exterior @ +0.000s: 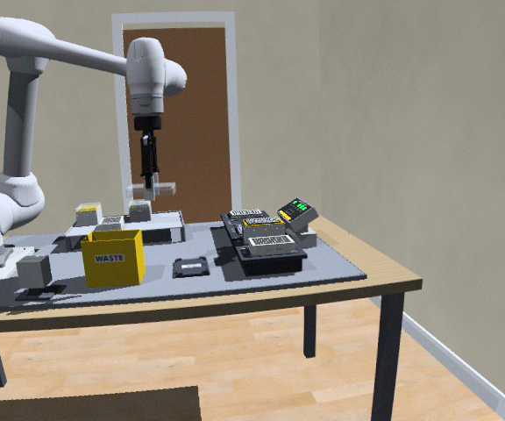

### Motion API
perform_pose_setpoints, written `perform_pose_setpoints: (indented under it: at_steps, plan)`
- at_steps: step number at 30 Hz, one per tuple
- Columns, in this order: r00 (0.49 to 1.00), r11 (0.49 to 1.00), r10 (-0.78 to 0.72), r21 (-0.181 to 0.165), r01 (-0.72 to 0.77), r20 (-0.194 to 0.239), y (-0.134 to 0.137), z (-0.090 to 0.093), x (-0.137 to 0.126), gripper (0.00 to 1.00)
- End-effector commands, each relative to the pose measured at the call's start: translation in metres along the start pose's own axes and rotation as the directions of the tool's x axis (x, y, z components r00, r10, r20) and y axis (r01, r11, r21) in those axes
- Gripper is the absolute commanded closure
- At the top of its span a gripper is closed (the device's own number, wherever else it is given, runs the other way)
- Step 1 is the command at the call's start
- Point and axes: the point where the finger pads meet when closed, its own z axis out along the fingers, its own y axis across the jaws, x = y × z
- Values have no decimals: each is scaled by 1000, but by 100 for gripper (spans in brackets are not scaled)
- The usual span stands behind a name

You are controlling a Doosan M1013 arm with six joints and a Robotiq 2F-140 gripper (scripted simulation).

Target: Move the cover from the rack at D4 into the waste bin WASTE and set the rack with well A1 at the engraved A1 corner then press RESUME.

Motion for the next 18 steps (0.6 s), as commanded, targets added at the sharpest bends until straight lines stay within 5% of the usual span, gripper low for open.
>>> perform_pose_setpoints:
  at_steps: [1,18]
  plan:
    - [1000,1000,7,3,-7,-13,2,-6,-18,100]
    - [1000,1000,7,3,-7,-13,8,-5,-92,100]
